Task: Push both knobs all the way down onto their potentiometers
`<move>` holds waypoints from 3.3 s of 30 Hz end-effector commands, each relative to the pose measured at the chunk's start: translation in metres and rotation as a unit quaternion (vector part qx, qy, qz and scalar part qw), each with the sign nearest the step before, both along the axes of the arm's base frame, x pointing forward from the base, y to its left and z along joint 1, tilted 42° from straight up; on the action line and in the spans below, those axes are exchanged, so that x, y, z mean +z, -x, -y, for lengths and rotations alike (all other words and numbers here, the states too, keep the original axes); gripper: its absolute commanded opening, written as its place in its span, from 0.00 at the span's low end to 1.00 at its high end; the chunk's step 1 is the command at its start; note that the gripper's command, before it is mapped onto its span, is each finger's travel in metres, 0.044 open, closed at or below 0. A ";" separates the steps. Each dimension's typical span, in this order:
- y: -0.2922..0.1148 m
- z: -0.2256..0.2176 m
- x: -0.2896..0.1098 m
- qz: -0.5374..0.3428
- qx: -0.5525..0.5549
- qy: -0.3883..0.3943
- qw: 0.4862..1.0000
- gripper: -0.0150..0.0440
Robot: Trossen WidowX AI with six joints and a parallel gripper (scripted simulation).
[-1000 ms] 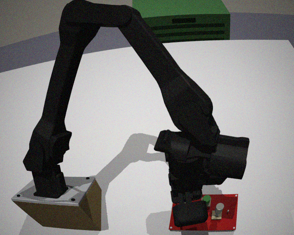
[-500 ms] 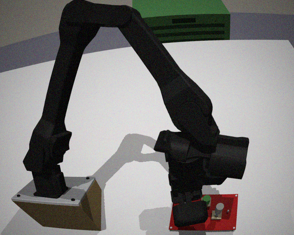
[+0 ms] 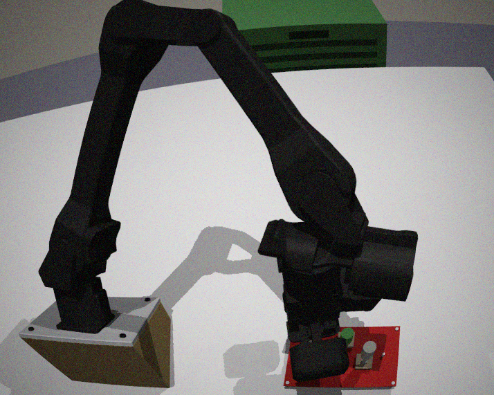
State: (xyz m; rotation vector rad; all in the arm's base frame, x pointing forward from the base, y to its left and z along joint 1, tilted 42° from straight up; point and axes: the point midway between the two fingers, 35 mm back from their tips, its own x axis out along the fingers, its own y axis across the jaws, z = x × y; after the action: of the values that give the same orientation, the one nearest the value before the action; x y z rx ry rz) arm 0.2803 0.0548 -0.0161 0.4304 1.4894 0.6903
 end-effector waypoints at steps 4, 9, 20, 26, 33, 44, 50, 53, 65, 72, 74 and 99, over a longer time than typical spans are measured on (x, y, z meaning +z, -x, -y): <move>0.000 -0.004 -0.004 -0.002 0.001 -0.002 1.000 0.25; 0.000 -0.004 -0.004 -0.002 0.001 -0.002 1.000 0.25; 0.000 -0.006 -0.005 -0.002 0.001 -0.002 1.000 0.25; 0.000 -0.006 -0.005 -0.002 0.001 -0.002 1.000 0.25; 0.000 -0.007 -0.007 -0.002 0.001 -0.002 1.000 0.25; 0.001 -0.008 -0.008 -0.002 0.001 -0.002 1.000 0.25; 0.001 -0.009 -0.009 -0.002 0.001 -0.002 1.000 0.25; 0.001 -0.009 -0.009 -0.002 0.001 -0.002 1.000 0.25; 0.001 -0.011 -0.011 -0.002 0.001 -0.002 1.000 0.25; 0.001 -0.011 -0.011 -0.002 0.001 -0.002 1.000 0.25; 0.001 -0.011 -0.011 -0.002 0.001 -0.002 1.000 0.25; 0.001 -0.014 -0.014 -0.002 0.001 -0.002 1.000 0.25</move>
State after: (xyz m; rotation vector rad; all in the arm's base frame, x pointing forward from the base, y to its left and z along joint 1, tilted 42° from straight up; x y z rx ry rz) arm 0.2791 0.0590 -0.0221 0.4459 1.4823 0.6729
